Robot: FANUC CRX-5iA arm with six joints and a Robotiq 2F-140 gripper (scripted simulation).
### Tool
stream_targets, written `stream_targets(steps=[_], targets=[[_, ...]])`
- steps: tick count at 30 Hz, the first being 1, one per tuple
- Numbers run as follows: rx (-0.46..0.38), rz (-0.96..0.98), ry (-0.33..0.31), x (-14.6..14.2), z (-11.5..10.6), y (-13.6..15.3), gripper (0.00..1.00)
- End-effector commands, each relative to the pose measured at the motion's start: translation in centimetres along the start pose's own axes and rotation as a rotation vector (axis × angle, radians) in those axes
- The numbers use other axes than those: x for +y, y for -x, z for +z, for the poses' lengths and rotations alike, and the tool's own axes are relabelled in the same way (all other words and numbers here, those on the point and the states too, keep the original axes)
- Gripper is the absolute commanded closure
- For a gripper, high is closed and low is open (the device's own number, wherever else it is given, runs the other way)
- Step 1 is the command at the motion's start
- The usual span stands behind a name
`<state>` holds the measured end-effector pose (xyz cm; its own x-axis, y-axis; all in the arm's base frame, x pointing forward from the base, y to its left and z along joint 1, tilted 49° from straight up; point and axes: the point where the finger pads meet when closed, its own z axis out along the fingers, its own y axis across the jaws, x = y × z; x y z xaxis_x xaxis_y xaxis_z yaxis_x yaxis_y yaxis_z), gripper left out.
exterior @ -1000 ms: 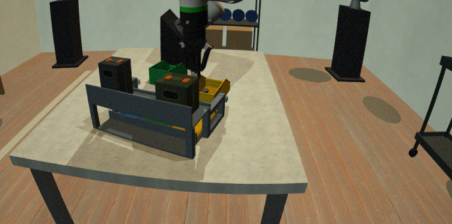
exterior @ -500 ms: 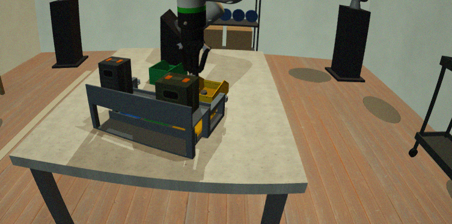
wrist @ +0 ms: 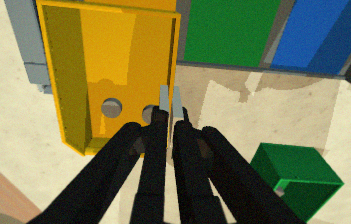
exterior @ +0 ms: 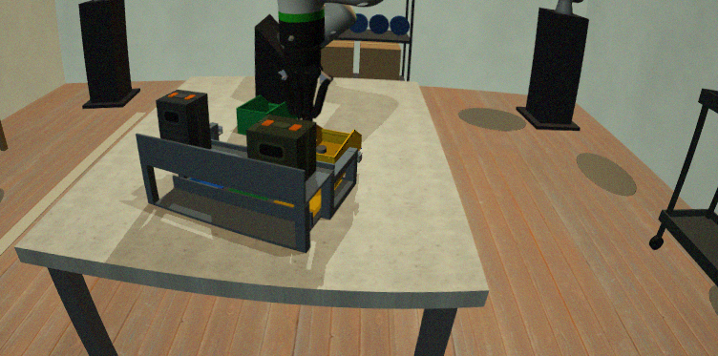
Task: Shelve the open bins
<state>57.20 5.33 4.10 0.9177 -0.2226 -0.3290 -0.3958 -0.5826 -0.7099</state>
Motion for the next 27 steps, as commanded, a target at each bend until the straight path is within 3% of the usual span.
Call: stream_targets(steps=[1, 27], targets=[[0.001, 0.0, 0.0, 0.0, -0.1, -0.3, 1.0], [0.001, 0.0, 0.0, 0.0, -0.2, -1.7, 1.0]])
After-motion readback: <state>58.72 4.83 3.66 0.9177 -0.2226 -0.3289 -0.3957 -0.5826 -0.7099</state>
